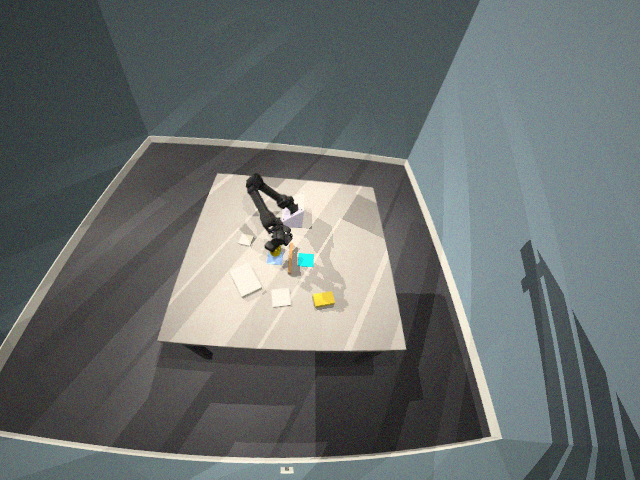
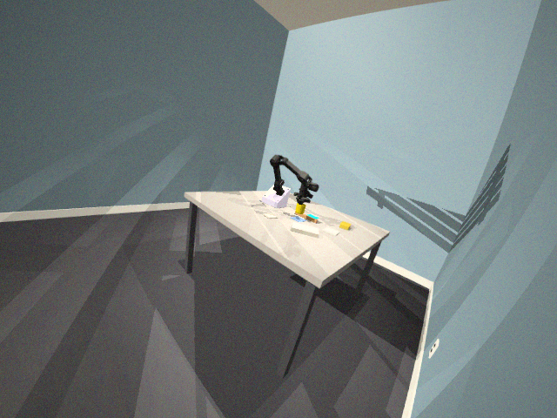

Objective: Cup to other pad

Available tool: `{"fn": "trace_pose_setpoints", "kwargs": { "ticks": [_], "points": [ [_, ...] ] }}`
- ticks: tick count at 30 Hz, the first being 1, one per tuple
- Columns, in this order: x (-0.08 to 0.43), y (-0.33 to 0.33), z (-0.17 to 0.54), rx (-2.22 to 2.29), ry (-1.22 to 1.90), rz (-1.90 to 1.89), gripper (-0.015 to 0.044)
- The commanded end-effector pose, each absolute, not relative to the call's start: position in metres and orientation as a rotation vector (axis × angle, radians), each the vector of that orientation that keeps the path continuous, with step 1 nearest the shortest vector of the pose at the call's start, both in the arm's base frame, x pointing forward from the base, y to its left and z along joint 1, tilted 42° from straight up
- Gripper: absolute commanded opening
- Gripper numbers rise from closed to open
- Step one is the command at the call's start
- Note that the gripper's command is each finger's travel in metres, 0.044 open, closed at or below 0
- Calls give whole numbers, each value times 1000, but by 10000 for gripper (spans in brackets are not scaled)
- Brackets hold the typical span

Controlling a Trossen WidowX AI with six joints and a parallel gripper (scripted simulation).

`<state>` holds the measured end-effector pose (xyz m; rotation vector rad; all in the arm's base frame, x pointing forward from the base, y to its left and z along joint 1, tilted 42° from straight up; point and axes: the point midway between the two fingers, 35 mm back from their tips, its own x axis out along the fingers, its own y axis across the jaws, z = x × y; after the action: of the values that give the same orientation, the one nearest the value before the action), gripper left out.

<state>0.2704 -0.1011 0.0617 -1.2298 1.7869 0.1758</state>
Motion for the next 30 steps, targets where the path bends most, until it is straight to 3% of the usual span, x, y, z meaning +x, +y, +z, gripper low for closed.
{"fn": "trace_pose_setpoints", "kwargs": {
  "ticks": [1,30],
  "points": [
    [270,-101,61,-1231,1786,178,0],
    [281,-50,16,-1225,1781,177,0]
  ]
}}
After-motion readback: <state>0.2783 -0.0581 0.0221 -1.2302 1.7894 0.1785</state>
